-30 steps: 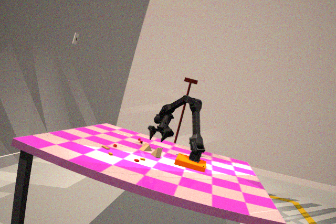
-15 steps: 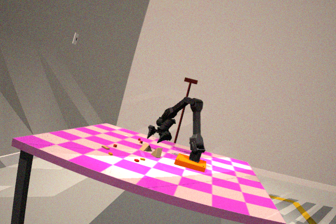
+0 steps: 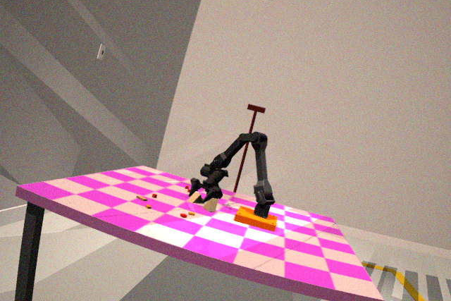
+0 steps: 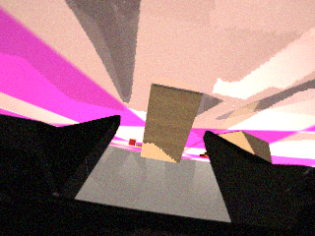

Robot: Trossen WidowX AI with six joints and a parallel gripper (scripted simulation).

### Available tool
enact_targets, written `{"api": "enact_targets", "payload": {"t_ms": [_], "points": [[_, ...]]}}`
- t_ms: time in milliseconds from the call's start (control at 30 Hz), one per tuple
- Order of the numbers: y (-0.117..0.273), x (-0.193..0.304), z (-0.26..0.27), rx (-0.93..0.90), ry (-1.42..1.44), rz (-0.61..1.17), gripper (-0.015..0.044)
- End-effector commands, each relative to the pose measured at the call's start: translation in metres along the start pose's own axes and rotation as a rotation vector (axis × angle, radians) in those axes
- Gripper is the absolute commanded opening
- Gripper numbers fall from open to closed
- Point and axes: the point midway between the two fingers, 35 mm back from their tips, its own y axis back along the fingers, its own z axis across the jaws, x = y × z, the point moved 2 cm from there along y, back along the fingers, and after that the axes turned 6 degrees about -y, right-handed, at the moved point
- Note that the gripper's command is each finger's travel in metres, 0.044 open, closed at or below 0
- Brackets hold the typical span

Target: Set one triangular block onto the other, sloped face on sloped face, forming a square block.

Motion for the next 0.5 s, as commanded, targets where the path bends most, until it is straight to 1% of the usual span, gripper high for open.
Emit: {"api": "enact_targets", "payload": {"t_ms": [0, 67, 433, 467], "points": [[-0.0019, -0.0001, -0.0013, 0.003, -0.007, 0.004, 0.044], [-0.0019, -0.0001, -0.0013, 0.003, -0.007, 0.004, 0.044], [-0.001, 0.0, -0.0006, 0.002, -0.001, 0.0, 0.0151], [-0.001, 0.0, -0.0006, 0.002, -0.001, 0.0, 0.0145]]}}
